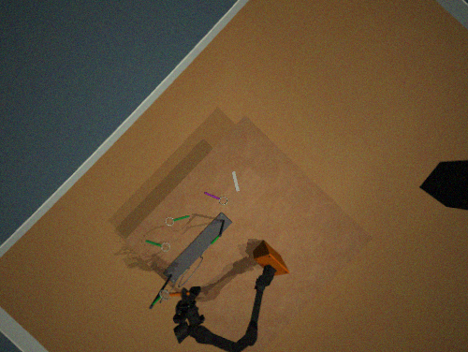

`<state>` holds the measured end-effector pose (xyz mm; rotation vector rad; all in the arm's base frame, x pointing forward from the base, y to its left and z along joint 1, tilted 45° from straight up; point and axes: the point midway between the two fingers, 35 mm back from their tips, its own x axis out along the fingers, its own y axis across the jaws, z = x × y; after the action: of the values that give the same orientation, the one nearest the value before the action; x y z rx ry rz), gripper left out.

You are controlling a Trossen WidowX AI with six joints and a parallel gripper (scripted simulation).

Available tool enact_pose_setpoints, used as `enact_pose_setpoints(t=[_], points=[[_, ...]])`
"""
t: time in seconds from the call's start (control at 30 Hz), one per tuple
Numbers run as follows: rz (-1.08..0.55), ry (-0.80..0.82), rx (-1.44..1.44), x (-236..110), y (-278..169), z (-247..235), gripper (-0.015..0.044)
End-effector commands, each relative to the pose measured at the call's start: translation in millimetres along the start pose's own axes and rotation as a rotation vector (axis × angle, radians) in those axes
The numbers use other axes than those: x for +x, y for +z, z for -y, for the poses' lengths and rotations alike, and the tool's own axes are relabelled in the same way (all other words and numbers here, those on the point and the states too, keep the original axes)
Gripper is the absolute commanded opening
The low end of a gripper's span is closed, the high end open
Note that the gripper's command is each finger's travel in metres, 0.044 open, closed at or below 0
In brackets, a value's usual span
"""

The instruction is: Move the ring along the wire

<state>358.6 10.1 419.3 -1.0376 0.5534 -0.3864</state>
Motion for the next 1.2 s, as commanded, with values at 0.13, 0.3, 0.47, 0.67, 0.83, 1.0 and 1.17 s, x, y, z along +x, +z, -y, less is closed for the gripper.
enact_pose_setpoints(t=[0.13,0.3,0.47,0.67,0.83,1.0,1.17], points=[[-0.004,-0.008,-0.002,-0.9,0.7,11.2,-0.015],[-0.003,0.017,0.039,-1.2,1.1,11.1,-0.015],[-0.001,0.051,0.096,-1.3,1.5,8.3,-0.015],[0.003,0.11,0.198,-1.6,2.6,1.8,-0.015],[0.006,0.166,0.294,-2.2,4.2,-4.8,-0.015],[0.01,0.225,0.394,-3.3,6.6,-11.8,-0.015],[0.015,0.285,0.497,-4.8,9.9,-18.7,-0.015]])
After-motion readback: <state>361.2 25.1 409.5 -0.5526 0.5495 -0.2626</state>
